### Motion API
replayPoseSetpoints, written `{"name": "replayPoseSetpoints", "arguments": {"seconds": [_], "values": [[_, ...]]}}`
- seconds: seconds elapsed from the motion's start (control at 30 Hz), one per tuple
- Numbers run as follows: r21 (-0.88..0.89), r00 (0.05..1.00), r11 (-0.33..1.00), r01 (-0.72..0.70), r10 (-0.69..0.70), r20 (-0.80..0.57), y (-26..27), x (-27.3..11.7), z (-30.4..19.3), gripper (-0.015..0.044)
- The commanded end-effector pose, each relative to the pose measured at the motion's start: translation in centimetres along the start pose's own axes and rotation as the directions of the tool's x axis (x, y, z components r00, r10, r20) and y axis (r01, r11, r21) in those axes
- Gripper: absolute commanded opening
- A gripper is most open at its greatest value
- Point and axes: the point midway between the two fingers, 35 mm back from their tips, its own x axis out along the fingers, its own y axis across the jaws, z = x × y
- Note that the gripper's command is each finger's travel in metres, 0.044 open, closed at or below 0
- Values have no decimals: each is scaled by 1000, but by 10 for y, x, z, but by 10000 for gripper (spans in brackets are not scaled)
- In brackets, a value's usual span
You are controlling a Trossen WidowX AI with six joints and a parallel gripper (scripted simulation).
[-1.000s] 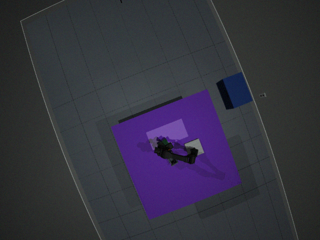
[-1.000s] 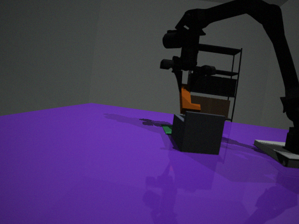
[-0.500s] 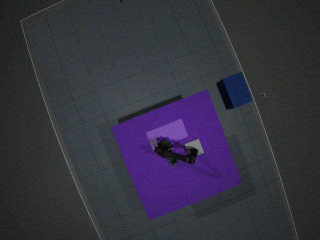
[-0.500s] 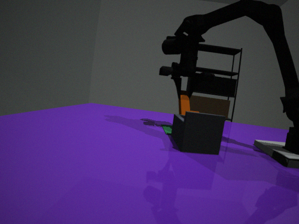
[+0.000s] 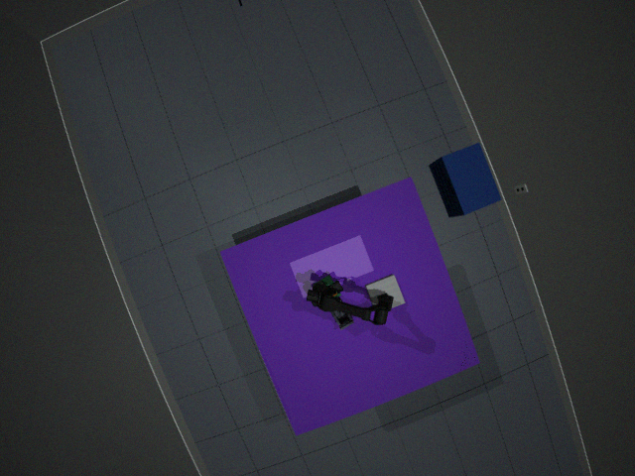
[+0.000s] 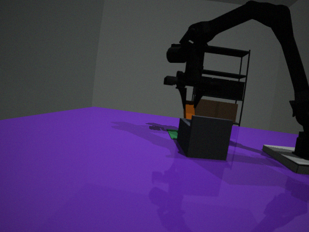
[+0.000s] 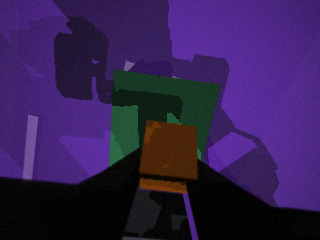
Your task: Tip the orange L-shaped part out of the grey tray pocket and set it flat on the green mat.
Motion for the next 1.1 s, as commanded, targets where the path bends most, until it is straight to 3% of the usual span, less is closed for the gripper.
{"name": "replayPoseSetpoints", "arguments": {"seconds": [0.0,0.47,0.8,0.97,1.07], "values": [[-3,1000,1000,-3,3,-4,0,7,-1,0],[0,1000,1000,2,-2,-1,-1,11,-1,0],[0,1000,1000,1,-1,-1,0,9,0,262],[-1,1000,1000,-1,1,-2,2,-26,2,394],[-2,1000,1000,-2,2,-4,1,-59,1,400]]}}
